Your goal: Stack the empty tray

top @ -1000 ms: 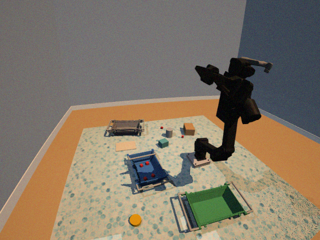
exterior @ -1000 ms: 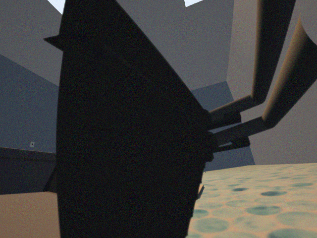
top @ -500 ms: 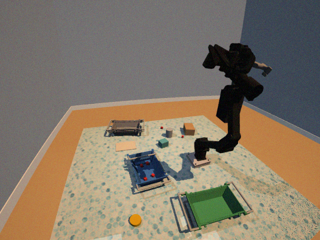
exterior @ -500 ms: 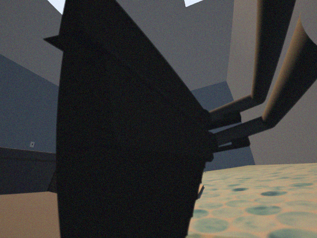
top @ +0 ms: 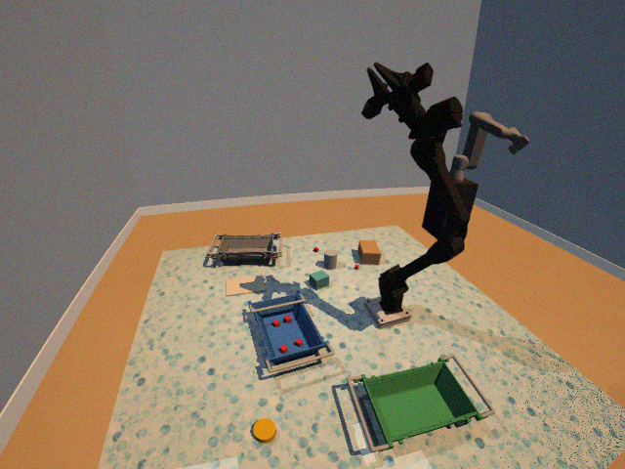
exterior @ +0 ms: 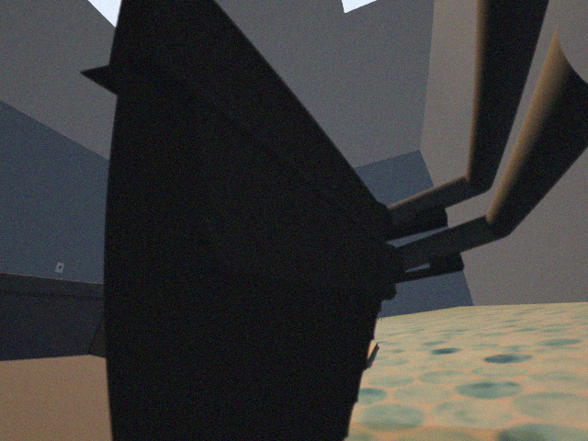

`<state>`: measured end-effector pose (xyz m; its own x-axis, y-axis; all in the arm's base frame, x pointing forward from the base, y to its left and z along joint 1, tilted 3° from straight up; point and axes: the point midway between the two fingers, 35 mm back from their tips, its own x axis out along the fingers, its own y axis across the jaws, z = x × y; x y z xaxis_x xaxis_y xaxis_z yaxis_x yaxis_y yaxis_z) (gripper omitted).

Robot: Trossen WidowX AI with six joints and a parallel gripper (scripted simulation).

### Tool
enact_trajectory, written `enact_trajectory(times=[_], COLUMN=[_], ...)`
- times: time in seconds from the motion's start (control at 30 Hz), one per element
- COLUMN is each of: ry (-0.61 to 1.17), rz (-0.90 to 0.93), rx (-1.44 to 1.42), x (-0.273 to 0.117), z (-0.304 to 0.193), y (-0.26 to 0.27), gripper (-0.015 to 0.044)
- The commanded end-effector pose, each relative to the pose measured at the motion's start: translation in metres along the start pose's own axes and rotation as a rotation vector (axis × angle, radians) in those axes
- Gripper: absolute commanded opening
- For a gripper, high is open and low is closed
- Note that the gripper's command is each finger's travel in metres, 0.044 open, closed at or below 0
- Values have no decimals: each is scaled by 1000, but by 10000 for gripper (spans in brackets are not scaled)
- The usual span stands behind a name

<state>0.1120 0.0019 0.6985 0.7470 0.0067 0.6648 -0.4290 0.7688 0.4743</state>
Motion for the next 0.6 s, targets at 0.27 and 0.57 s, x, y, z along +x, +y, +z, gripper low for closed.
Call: enact_trajectory(times=[0.27,0.57], ry=[82,304], rz=[-232,-414], rx=[254,341], x=[46,74], z=[-17,-112], y=[-149,-234], gripper=[86,86])
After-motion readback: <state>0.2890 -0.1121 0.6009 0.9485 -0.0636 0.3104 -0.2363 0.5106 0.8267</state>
